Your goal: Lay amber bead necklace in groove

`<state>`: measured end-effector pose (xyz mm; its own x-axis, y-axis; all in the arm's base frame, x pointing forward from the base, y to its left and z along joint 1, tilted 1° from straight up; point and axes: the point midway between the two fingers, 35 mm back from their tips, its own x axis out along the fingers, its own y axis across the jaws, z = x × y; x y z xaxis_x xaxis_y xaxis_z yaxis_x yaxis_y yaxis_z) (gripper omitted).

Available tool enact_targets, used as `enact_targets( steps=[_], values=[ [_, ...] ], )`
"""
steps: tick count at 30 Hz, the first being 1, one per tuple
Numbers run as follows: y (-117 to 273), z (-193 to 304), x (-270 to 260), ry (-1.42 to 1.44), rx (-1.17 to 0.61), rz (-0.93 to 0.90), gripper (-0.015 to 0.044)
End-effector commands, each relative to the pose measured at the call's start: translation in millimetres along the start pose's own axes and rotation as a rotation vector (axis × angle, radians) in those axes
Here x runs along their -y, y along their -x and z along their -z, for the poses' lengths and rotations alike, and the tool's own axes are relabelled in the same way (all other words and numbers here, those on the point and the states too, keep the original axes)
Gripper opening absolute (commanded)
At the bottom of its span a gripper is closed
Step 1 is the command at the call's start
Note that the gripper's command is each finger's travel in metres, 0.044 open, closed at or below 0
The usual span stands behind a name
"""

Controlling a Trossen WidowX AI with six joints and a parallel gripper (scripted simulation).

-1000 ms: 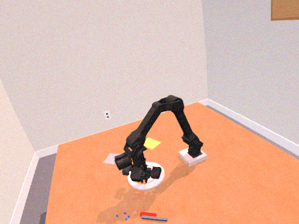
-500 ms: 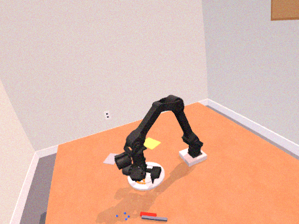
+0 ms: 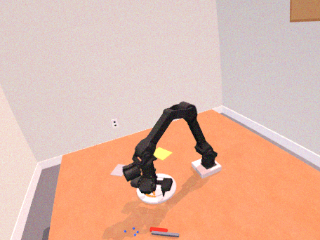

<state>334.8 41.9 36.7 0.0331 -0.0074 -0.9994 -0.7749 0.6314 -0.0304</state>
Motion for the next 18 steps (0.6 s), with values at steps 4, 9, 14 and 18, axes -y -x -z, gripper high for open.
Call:
enact_targets(
  steps=[4, 9, 14, 18],
  values=[
    [0.5, 0.1, -0.2, -0.005, 0.0, -0.001, 0.044],
    [1.8, 3.8, 2.8, -0.082, 0.0, -0.001, 0.0387],
    [11.5, 32.4, 22.8, -0.649, -0.002, 0.002, 0.0256],
    [19.6, 57.6, 36.7, -1.122, -0.003, 0.005, 0.0151]
  ],
)
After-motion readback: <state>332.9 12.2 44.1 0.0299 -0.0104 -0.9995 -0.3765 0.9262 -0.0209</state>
